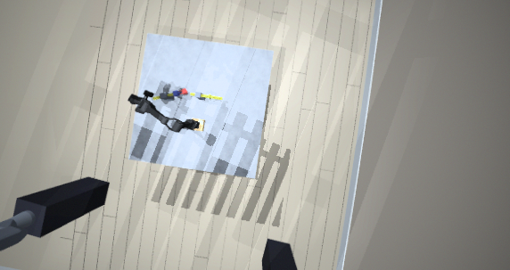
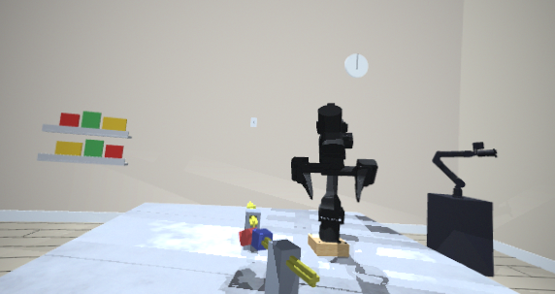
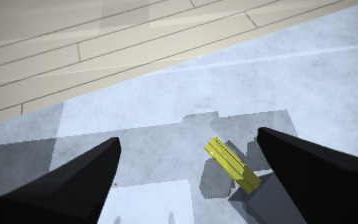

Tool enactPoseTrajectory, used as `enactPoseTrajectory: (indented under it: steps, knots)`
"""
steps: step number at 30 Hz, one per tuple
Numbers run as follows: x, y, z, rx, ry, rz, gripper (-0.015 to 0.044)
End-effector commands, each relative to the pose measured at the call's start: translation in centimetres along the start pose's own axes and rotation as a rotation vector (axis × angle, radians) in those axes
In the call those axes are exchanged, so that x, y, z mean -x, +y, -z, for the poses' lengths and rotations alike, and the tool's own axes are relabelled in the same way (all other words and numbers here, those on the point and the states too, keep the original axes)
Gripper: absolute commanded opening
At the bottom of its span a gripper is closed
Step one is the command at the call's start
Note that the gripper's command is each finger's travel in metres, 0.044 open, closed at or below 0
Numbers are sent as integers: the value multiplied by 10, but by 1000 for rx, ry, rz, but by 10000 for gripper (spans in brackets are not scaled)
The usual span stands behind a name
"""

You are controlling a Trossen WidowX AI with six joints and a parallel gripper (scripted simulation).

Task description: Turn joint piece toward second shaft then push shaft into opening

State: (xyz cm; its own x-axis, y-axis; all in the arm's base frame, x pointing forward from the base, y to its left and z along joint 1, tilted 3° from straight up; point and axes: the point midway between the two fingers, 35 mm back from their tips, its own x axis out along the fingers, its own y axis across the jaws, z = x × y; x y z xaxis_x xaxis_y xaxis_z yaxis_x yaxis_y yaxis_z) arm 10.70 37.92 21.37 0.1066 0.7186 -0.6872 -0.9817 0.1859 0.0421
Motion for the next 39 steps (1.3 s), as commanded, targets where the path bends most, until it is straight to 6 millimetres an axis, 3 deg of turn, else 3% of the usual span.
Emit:
enactPoseTrajectory:
  steps: [1,11,21,39]
  knots:
    - [0,-26,6,-87,53,57,440]
    - [9,-95,35,-343,221,207,440]
    - [32,-155,73,-611,380,349,440]
    - [100,-229,150,-1108,650,573,440]
